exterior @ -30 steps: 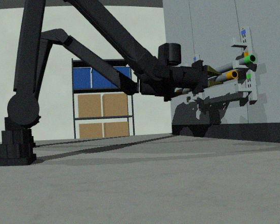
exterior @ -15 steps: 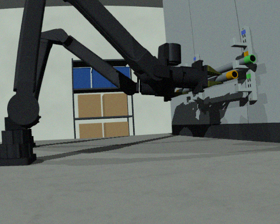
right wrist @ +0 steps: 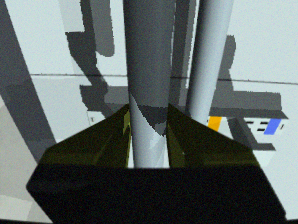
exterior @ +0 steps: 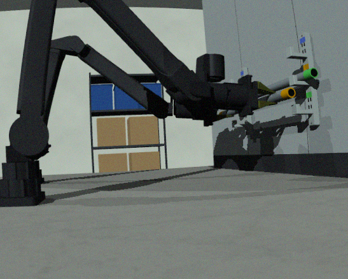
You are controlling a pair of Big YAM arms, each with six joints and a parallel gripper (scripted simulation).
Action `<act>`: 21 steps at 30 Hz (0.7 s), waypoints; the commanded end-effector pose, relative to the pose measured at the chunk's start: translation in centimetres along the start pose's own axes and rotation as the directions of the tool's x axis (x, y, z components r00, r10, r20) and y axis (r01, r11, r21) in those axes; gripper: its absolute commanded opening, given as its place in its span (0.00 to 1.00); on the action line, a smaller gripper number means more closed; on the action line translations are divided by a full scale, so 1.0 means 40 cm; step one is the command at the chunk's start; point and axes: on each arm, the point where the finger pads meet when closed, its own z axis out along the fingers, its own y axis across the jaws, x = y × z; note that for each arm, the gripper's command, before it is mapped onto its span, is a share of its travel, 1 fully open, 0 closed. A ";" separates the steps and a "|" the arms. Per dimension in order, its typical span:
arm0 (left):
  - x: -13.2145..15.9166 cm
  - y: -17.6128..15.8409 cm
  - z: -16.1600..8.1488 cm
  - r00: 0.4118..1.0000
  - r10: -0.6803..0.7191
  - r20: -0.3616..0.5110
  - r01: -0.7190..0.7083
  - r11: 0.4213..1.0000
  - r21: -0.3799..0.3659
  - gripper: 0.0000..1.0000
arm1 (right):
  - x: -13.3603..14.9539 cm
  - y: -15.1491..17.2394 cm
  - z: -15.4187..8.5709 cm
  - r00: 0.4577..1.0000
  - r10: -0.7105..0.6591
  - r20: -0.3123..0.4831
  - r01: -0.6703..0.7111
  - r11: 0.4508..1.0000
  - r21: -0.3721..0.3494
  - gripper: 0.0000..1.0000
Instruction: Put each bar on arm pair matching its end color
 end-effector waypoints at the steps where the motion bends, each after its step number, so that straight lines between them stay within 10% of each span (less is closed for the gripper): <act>1: 0.012 0.124 -0.010 1.000 -0.012 -0.009 0.011 0.995 -0.096 0.00 | 0.009 -0.125 -0.008 0.999 0.033 -0.010 -0.031 0.994 0.105 0.00; 21: 0.015 0.115 -0.004 1.000 -0.012 -0.009 0.011 0.995 -0.096 0.00 | 0.007 -0.117 -0.005 0.999 0.033 -0.010 -0.031 0.994 0.105 0.00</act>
